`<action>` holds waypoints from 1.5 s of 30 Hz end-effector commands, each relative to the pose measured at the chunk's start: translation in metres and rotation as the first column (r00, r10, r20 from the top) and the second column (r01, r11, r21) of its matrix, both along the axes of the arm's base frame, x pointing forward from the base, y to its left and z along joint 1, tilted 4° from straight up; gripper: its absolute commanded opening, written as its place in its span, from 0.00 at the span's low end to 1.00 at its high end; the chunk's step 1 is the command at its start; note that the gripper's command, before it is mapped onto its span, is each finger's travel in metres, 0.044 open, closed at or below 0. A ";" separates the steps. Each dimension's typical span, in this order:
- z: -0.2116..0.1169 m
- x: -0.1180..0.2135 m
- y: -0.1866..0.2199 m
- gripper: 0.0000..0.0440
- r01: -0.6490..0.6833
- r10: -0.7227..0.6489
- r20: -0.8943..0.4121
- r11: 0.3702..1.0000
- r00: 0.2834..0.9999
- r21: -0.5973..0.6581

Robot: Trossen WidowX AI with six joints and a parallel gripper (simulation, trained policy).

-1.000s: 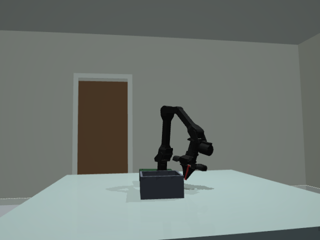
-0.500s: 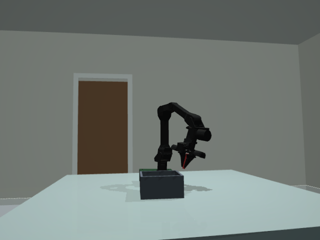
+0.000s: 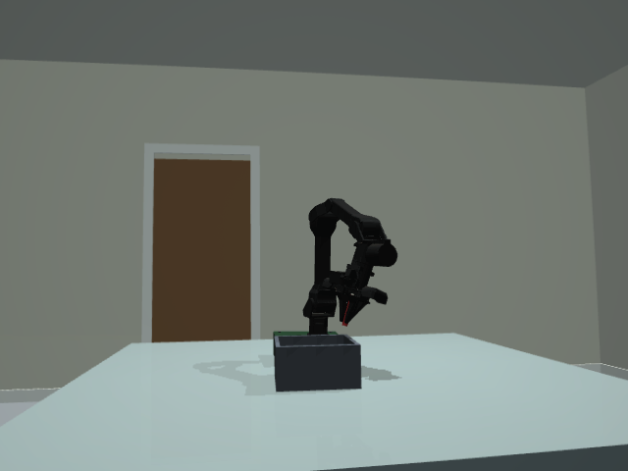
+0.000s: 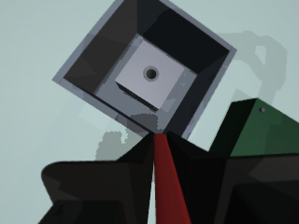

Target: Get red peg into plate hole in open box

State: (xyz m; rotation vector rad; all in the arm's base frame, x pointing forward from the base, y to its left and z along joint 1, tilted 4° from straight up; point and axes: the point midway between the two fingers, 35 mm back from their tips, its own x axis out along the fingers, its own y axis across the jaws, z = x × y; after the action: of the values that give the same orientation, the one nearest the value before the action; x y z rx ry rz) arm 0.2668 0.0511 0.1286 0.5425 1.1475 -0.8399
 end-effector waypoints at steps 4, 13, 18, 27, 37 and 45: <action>-0.002 0.024 -0.030 0.00 0.044 -0.044 0.022 0.999 0.999 -0.010; -0.017 0.047 -0.061 0.00 0.039 -0.039 0.018 0.999 0.999 0.006; -0.028 0.056 -0.075 0.00 0.009 -0.009 0.002 1.000 1.000 0.025; -0.052 0.065 -0.086 0.00 -0.071 0.074 -0.034 0.995 0.997 0.070; -0.076 0.066 -0.089 0.40 -0.122 0.134 -0.085 0.984 0.987 0.134; -0.064 0.084 -0.095 0.57 -0.173 0.184 -0.064 0.973 0.981 0.150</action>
State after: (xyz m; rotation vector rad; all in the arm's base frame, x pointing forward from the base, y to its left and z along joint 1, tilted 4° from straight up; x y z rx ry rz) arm 0.3273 -0.0452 0.0631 0.4928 1.3491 -0.6808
